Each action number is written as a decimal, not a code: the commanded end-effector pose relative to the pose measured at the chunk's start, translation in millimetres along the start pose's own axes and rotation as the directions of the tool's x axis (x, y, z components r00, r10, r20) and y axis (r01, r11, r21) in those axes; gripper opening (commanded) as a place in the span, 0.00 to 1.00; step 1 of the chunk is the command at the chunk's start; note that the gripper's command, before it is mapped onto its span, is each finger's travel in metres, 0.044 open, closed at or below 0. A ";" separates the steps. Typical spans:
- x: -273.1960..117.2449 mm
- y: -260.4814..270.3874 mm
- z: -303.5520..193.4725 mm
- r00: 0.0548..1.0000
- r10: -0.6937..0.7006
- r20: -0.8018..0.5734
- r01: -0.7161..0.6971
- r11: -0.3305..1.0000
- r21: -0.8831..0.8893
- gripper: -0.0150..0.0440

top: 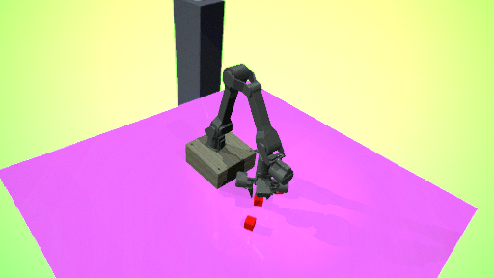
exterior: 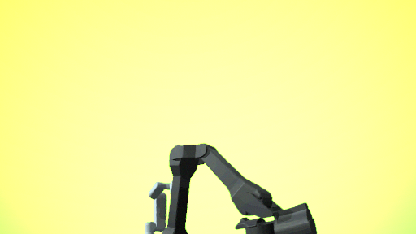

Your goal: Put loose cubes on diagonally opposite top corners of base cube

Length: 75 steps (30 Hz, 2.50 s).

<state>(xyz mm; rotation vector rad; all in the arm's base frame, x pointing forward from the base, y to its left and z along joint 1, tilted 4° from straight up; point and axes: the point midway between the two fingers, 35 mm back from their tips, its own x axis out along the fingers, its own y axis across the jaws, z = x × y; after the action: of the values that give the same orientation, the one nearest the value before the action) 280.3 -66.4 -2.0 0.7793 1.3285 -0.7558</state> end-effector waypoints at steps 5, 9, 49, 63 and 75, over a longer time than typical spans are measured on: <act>13.5 -1.3 -2.3 1.000 0.000 -0.007 0.000 1.000 -0.006 0.70; 14.6 -1.3 -2.3 1.000 0.000 -0.007 0.000 1.000 -0.006 0.61; -81.2 0.6 0.6 1.000 0.001 -0.006 -0.001 1.000 -0.006 0.43; -88.6 14.4 -11.2 1.000 0.001 -0.008 -0.001 0.997 0.071 0.43; -75.9 42.0 -33.2 1.000 0.003 -0.010 0.000 0.977 0.212 0.43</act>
<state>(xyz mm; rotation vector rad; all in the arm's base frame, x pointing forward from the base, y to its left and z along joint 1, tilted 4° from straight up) 287.9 -21.1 76.5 0.9286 1.2849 -0.8754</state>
